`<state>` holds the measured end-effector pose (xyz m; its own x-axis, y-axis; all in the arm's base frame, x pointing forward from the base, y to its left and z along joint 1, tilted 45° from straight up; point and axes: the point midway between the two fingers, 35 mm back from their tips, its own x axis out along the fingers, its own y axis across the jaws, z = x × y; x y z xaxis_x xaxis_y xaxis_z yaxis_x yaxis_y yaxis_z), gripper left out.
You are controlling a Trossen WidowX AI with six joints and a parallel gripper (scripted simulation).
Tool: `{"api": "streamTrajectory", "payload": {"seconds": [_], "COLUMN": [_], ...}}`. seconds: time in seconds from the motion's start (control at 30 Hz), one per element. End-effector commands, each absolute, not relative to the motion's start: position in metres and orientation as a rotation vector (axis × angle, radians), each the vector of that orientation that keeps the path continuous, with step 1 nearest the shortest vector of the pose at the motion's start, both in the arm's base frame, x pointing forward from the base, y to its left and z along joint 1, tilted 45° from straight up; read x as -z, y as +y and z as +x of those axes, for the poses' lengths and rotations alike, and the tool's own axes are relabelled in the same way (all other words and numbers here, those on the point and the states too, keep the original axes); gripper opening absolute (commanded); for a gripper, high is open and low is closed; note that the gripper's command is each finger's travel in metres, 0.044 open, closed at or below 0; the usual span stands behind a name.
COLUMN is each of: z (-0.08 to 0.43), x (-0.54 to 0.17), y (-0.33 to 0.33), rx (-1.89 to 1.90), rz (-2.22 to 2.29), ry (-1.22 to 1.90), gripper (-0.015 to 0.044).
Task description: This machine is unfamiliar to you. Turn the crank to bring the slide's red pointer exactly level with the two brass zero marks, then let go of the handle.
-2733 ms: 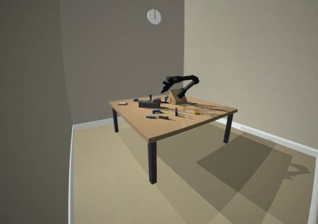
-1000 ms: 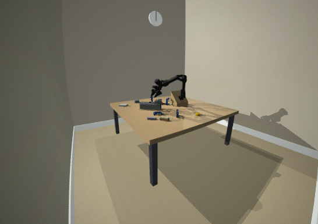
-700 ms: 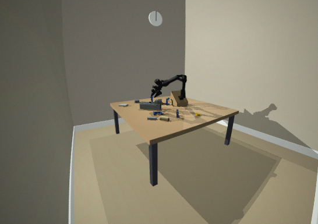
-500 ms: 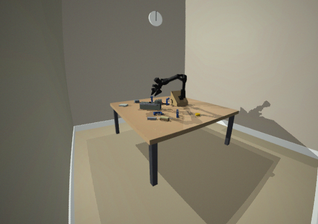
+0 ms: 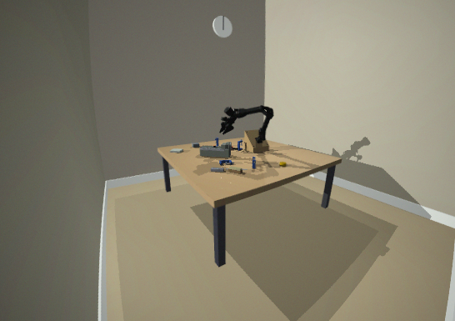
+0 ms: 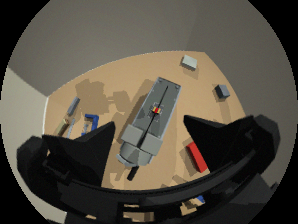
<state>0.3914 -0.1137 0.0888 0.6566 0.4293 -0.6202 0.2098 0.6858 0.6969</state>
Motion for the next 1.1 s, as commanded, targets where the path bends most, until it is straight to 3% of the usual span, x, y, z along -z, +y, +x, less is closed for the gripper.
{"api": "streamTrajectory", "payload": {"seconds": [0.0, 0.63, 1.07], "z": [0.379, 0.311, 0.316], "x": [-0.096, -0.137, -0.114], "y": [-0.100, -0.055, -0.033], "rx": [-0.055, 0.391, 0.396], "rz": [0.875, 1.025, 1.024], "ry": [0.921, 0.969, 0.971], "gripper": [0.0440, 0.0440, 0.0440]}}
